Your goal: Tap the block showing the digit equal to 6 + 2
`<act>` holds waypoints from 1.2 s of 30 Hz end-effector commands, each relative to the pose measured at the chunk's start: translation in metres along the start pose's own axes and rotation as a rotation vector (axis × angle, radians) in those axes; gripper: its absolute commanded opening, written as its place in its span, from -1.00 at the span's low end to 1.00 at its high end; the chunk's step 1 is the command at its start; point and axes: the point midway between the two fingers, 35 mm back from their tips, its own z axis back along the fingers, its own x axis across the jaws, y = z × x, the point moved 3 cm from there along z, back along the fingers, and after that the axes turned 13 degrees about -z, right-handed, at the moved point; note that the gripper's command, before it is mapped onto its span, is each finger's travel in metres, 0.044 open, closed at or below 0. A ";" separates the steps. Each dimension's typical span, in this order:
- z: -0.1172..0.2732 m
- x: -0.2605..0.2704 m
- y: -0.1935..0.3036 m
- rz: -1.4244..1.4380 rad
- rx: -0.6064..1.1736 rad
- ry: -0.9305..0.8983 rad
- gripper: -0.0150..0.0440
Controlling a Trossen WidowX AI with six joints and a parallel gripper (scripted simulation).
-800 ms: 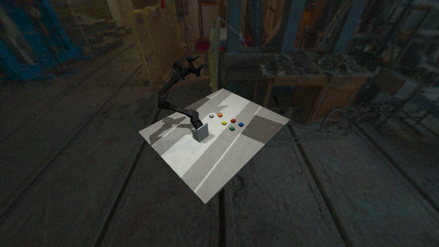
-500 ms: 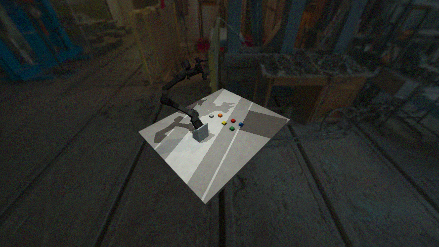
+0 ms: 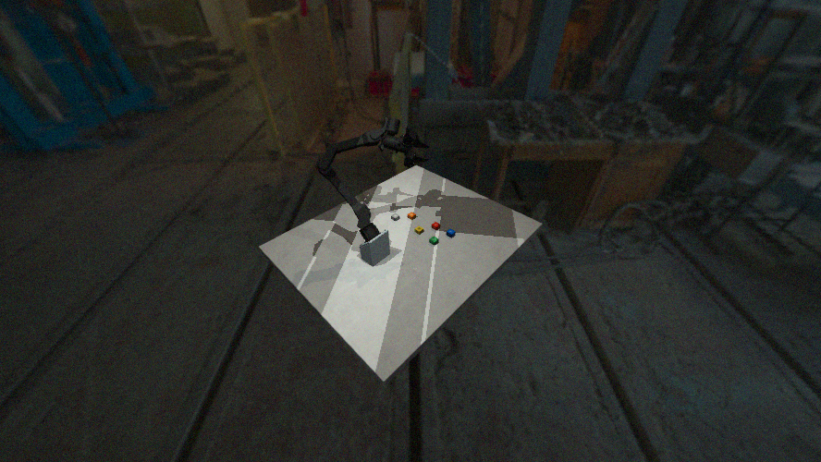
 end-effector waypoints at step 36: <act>-0.141 -0.254 0.040 0.949 1.319 -0.060 0.86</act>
